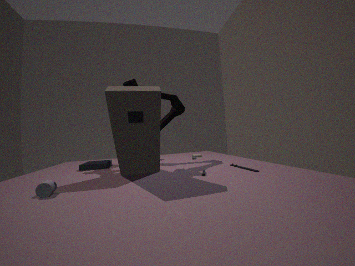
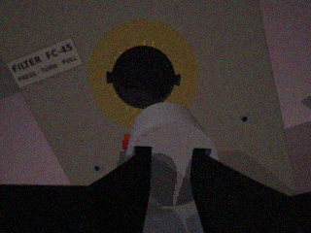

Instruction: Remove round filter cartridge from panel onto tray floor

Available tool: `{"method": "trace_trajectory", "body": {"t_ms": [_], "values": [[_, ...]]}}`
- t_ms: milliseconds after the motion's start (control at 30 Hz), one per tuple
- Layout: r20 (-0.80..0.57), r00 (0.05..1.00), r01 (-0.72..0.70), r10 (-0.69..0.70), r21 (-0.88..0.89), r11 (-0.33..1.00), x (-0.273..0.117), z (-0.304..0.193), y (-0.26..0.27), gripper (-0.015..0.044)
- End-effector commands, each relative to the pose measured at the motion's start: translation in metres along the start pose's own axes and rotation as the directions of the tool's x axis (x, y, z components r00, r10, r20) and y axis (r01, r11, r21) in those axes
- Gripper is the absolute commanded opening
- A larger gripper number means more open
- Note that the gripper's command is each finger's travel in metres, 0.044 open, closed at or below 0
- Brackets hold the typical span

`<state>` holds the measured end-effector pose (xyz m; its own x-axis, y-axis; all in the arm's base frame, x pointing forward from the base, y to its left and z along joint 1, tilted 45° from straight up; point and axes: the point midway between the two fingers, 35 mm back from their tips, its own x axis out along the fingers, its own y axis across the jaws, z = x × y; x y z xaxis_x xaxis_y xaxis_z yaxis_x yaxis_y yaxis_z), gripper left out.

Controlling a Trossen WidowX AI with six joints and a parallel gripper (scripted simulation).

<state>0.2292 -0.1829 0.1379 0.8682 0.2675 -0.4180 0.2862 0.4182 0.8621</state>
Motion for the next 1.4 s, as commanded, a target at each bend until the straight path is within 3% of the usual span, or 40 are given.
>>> {"method": "trace_trajectory", "body": {"t_ms": [0, 300, 433, 800, 1067, 1200, 1367], "values": [[0.006, 1.000, -0.005, 0.005, -0.015, 1.000, 0.001, -0.010, -0.002, 0.0000], [0.006, 1.000, -0.005, 0.005, -0.015, 1.000, 0.005, -0.037, -0.012, 0.0000], [-0.001, 1.000, 0.000, 0.000, 0.002, 1.000, 0.004, -0.032, -0.012, 0.0105], [0.006, 1.000, -0.005, 0.005, -0.015, 1.000, 0.005, -0.037, -0.013, 0.0106], [0.007, 1.000, -0.005, 0.005, -0.015, 1.000, -0.004, 0.028, 0.013, 0.0106], [0.007, 1.000, -0.005, 0.006, -0.016, 1.000, -0.005, 0.035, 0.015, 0.0106], [0.009, 1.000, -0.002, 0.002, -0.025, 1.000, -0.022, 0.059, 0.024, 0.0237]]}}
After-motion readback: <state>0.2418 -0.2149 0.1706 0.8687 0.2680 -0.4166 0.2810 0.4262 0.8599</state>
